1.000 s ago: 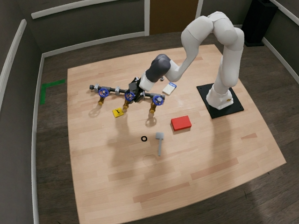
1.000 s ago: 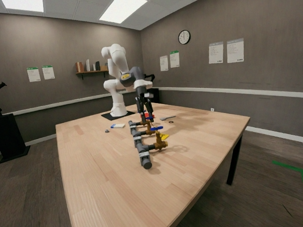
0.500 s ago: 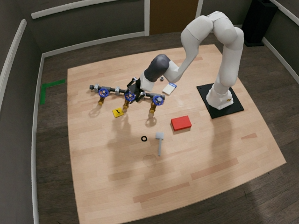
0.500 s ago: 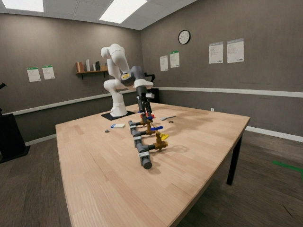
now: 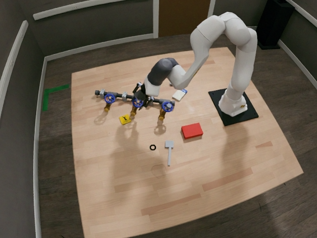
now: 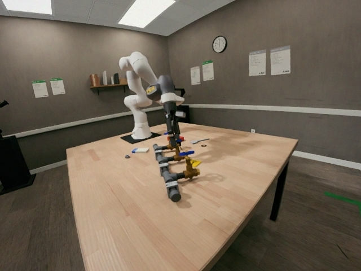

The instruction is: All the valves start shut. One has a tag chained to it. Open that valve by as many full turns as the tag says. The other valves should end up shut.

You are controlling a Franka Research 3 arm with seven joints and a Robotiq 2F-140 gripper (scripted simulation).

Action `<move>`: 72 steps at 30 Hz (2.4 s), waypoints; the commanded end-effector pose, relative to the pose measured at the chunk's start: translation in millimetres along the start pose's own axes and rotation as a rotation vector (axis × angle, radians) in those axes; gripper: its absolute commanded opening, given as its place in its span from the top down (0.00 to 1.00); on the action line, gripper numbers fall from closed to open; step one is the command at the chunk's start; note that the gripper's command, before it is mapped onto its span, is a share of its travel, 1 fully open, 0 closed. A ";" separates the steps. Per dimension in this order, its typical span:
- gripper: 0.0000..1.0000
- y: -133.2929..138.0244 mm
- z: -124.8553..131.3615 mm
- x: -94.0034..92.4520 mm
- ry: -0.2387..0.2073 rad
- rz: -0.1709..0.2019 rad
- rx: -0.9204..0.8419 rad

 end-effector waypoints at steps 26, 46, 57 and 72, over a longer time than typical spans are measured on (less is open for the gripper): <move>0.00 3.7 -2.1 -0.2 -0.016 -0.094 -0.165; 0.00 3.7 -2.1 -0.2 -0.016 -0.094 -0.165; 0.00 3.7 -2.1 -0.2 -0.023 -0.093 -0.027; 0.00 4.5 -1.5 -0.1 -0.041 -0.108 0.553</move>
Point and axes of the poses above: the point where the finger pads meet when closed, its own x axis out along the fingers, its own y axis across the jaws, z = x × y, the point moved 4 cm from there along -x, back along the fingers, and after that the axes turned 4 degrees about -x, right-handed, at the moved point
